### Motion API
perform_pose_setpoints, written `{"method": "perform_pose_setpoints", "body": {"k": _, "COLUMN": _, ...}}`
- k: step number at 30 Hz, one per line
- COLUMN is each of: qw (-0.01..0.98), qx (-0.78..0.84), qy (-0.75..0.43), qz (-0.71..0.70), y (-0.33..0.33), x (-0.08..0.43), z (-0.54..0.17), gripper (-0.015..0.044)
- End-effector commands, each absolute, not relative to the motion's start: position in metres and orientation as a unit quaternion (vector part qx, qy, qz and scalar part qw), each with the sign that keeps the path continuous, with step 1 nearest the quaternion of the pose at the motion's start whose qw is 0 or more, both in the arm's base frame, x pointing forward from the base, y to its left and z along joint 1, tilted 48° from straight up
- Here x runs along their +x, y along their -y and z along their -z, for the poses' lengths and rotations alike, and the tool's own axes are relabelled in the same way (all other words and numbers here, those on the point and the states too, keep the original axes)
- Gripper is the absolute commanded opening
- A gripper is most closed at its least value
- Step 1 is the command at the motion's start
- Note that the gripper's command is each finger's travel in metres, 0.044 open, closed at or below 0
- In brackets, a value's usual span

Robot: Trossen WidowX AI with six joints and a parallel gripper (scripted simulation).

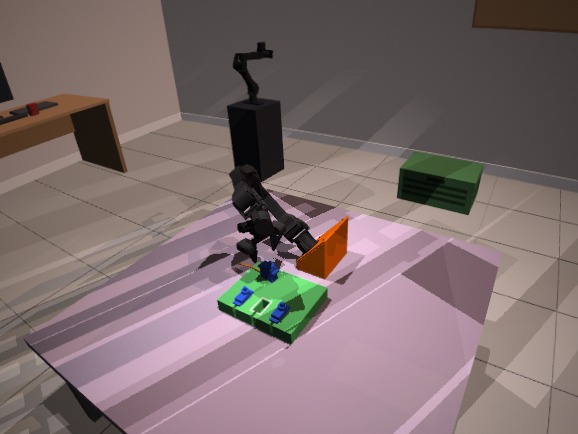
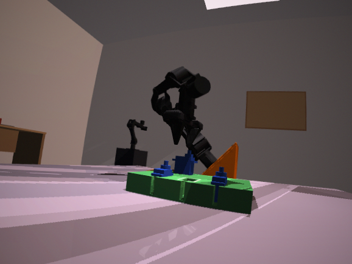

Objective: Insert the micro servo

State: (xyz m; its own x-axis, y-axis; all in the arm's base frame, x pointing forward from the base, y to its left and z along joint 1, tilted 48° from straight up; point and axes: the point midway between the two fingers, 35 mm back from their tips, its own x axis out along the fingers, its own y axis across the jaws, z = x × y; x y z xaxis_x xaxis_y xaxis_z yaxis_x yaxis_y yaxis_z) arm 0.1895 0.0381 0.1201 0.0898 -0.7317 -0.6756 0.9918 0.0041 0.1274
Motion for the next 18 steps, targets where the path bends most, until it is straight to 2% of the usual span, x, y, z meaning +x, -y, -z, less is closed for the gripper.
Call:
{"method": "perform_pose_setpoints", "body": {"k": 1, "qw": 0.674, "qx": 0.296, "qy": -0.213, "qz": 0.642, "y": -0.029, "x": 0.190, "z": -0.113, "gripper": 0.0440}}
{"method": "perform_pose_setpoints", "body": {"k": 18, "qw": 0.675, "qx": 0.296, "qy": -0.213, "qz": 0.642, "y": -0.009, "x": 0.192, "z": -0.096, "gripper": 0.0440}}
